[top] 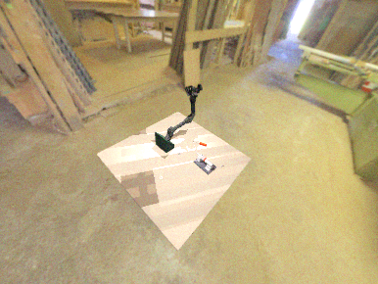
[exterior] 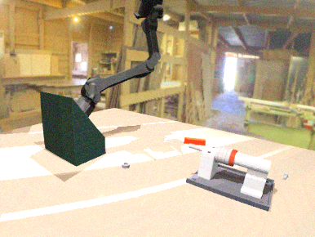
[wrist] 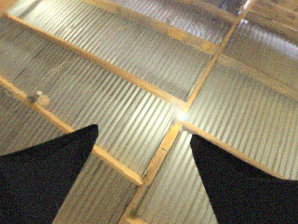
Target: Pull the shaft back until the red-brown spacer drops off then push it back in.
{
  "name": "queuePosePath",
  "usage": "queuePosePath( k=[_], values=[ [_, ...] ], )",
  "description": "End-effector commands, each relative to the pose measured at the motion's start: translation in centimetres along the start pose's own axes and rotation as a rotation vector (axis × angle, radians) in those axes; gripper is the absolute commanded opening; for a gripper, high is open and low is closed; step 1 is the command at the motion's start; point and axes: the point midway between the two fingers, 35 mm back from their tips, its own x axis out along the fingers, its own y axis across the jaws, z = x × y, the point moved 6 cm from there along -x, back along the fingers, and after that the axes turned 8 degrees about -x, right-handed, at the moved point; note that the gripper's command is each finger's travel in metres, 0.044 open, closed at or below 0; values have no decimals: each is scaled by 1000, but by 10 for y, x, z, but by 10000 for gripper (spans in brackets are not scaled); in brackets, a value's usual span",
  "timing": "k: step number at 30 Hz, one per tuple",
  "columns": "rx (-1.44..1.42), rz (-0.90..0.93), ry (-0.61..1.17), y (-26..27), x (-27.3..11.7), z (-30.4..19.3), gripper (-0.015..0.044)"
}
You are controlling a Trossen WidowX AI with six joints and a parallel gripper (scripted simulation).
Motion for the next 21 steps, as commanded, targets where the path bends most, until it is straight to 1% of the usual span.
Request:
queuePosePath(
  k=[1,2,5,11,16,21],
  values=[
    [2,-1,-1,1,0,0,426],
    [8,-5,-4,2,2,1,440],
    [52,-29,-27,14,13,6,440],
    [181,-94,-124,46,54,41,440],
    [236,-155,-228,60,89,85,440],
    [287,-208,-344,64,116,144,440]
  ],
)
